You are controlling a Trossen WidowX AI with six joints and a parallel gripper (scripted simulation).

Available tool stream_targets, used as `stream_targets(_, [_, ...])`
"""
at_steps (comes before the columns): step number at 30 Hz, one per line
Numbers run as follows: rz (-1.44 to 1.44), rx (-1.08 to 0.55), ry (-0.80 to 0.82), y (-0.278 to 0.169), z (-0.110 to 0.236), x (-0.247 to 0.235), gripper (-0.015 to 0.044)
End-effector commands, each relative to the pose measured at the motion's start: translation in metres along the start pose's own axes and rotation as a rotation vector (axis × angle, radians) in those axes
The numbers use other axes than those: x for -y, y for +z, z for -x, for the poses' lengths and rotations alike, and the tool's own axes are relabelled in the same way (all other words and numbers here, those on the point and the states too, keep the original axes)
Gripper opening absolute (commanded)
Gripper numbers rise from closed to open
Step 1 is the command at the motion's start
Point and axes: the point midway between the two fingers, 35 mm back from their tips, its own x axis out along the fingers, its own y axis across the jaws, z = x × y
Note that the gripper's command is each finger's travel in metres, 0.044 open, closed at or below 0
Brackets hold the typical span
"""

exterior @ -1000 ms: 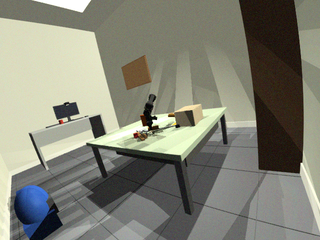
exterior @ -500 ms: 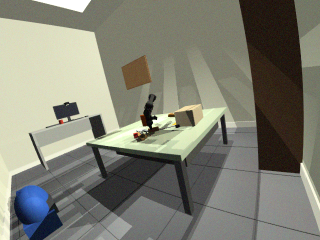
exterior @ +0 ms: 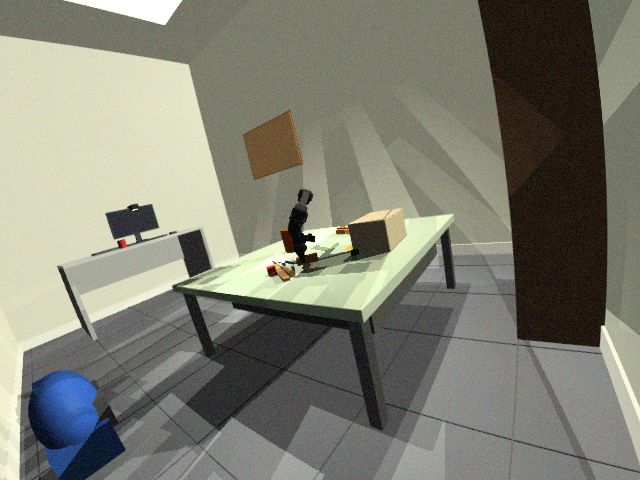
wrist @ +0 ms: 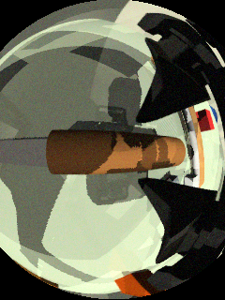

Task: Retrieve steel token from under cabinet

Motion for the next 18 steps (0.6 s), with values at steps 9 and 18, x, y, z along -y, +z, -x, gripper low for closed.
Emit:
stream_targets(9, [-0.002, 0.000, -0.003, -0.0015, -0.0037, -0.0002, 0.0244])
stream_targets(18, [-0.002, 0.000, -0.003, -0.0015, -0.0037, -0.0002, 0.0125])
